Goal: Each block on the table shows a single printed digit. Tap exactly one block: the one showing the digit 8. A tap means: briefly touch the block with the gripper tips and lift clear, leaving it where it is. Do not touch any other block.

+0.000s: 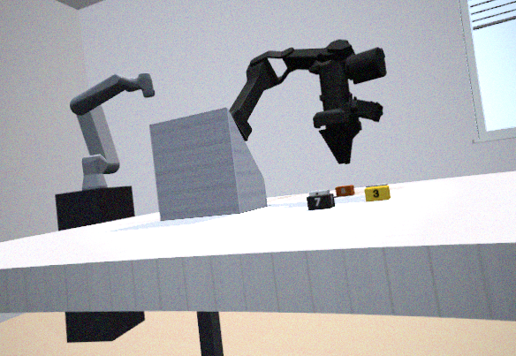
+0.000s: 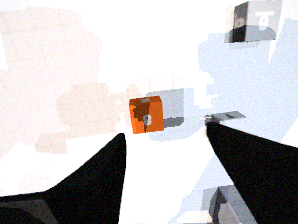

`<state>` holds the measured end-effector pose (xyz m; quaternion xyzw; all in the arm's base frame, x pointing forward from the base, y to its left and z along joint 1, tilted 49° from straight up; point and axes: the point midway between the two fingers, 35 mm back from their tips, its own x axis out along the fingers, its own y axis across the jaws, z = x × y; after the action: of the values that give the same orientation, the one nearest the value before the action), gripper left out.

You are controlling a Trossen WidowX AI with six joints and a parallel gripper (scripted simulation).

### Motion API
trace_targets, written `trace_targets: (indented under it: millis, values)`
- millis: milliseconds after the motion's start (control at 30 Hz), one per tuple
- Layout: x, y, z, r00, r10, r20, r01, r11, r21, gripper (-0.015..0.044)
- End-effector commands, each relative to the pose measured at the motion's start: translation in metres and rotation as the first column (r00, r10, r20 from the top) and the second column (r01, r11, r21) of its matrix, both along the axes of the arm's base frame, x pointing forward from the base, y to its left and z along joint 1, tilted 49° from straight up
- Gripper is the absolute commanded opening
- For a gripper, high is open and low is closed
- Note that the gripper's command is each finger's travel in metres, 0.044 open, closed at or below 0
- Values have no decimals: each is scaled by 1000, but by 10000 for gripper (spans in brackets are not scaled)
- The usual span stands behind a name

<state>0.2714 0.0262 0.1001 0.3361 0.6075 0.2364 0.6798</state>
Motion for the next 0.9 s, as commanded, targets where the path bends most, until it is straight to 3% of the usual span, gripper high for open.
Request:
trace_targets:
  millis: [0, 133, 867]
  values:
    - [0, 18, -12, 1000, -7, 1, 7, 1000, 13, 111]
    - [0, 18, -12, 1000, -7, 1, 7, 1000, 13, 20]
    - [3, 29, -22, 1000, -7, 1, 7, 1000, 13, 20]
